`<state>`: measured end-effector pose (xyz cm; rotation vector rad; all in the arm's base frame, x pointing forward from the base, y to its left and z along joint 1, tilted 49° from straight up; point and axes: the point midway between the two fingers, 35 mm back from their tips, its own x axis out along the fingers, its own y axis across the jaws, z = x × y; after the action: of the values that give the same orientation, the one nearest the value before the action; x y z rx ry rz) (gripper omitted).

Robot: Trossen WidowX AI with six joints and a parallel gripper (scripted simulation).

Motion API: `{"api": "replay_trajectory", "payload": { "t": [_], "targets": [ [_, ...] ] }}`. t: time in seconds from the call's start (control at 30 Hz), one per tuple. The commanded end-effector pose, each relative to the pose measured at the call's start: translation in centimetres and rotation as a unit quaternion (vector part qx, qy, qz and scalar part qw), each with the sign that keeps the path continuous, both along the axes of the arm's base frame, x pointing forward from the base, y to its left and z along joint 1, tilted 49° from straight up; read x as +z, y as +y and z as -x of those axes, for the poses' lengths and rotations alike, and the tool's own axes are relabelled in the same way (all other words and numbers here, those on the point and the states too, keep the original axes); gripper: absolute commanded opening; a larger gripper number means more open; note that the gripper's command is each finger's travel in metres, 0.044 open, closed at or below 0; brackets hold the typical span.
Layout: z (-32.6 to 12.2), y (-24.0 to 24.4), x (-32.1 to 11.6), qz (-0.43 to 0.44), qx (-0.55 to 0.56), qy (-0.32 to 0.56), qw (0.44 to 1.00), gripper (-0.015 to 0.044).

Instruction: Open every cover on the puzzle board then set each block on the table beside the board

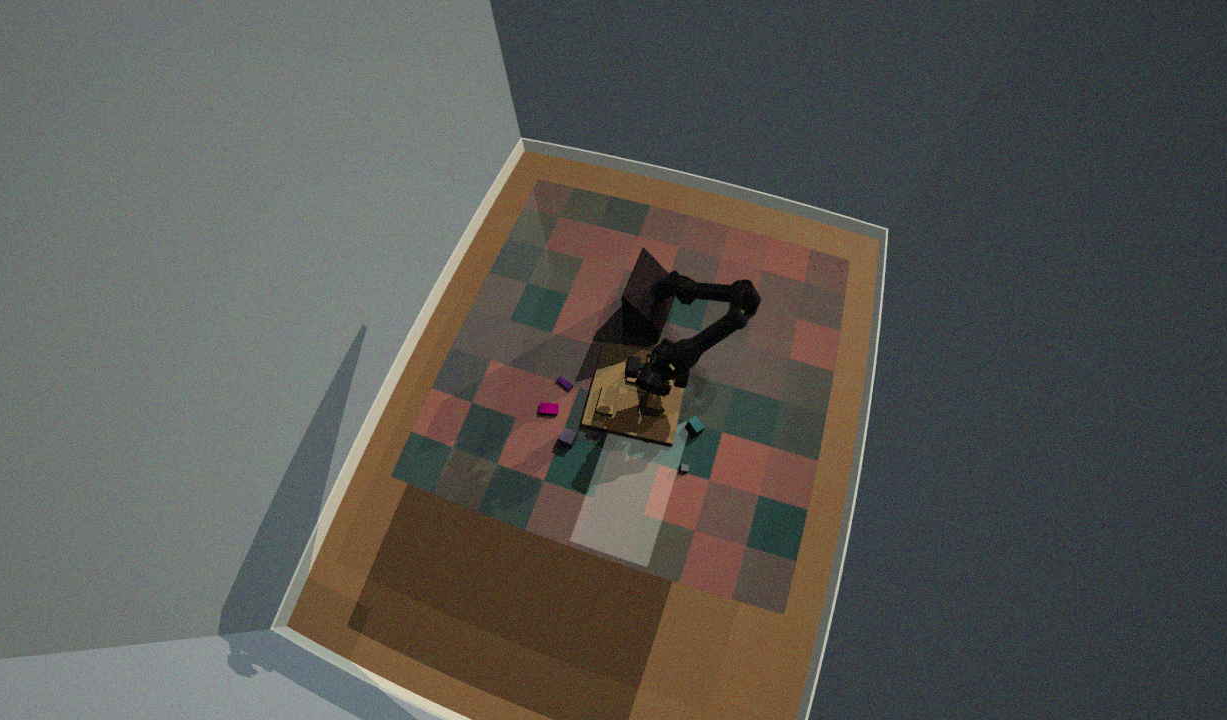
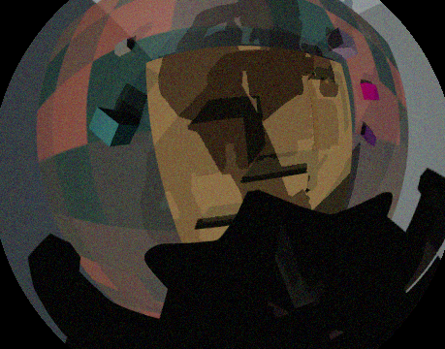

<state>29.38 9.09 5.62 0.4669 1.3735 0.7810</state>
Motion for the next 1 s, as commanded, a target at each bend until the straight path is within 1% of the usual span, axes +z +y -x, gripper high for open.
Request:
{"api": "replay_trajectory", "payload": {
  "t": [0.0,0.97],
  "targets": [
    [1.39,1.39,0.55,-0.017,0.008,0.027,0.999,0.0000],
    [1.61,1.61,0.62,-0.019,0.010,0.032,0.999,0.0000]
  ]
}}
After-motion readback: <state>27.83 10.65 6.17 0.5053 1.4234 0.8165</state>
